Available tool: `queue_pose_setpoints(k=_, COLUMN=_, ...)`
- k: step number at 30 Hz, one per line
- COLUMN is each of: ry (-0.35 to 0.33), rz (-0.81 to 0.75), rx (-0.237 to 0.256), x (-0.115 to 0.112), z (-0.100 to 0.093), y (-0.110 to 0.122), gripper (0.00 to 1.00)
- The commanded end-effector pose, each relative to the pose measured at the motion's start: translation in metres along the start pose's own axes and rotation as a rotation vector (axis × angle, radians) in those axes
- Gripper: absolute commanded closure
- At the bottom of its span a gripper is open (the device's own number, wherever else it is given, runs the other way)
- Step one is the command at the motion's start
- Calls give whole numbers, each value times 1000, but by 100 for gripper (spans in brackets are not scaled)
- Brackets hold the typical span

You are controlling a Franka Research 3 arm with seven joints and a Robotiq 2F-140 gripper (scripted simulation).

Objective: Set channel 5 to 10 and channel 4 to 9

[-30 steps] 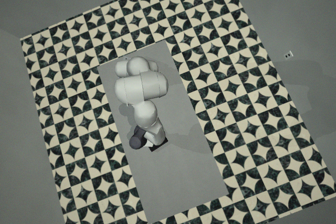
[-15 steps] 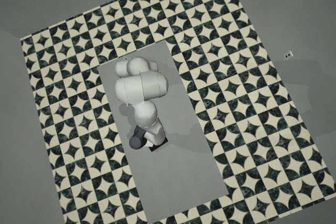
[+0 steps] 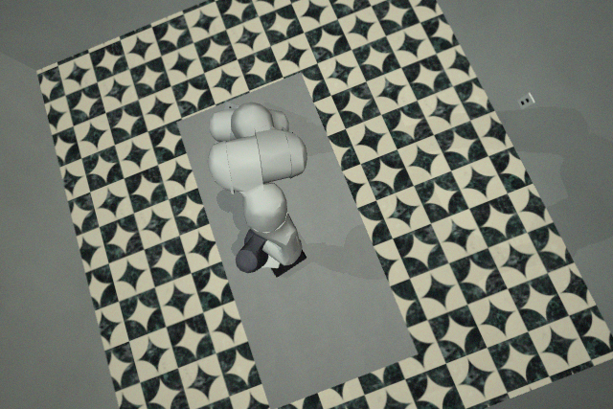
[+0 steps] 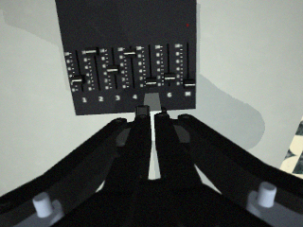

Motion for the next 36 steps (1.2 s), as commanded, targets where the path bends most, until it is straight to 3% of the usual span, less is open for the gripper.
queue_pose_setpoints(k=1, ry=0, rz=-4, rx=-1, x=1, z=0, y=1, gripper=100)
queue_pose_setpoints(k=36, ry=0, rz=-4, rx=-1, x=1, z=12, y=1, gripper=100)
Point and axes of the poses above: the point where the finger pads meet when closed, its own z axis out along the fingers, its own y axis across the jaws, x = y × z, the point moved 2 cm from there along -z, back along the fingers, and after that the axes turned 1 degree about -z, right-handed, at the moved point
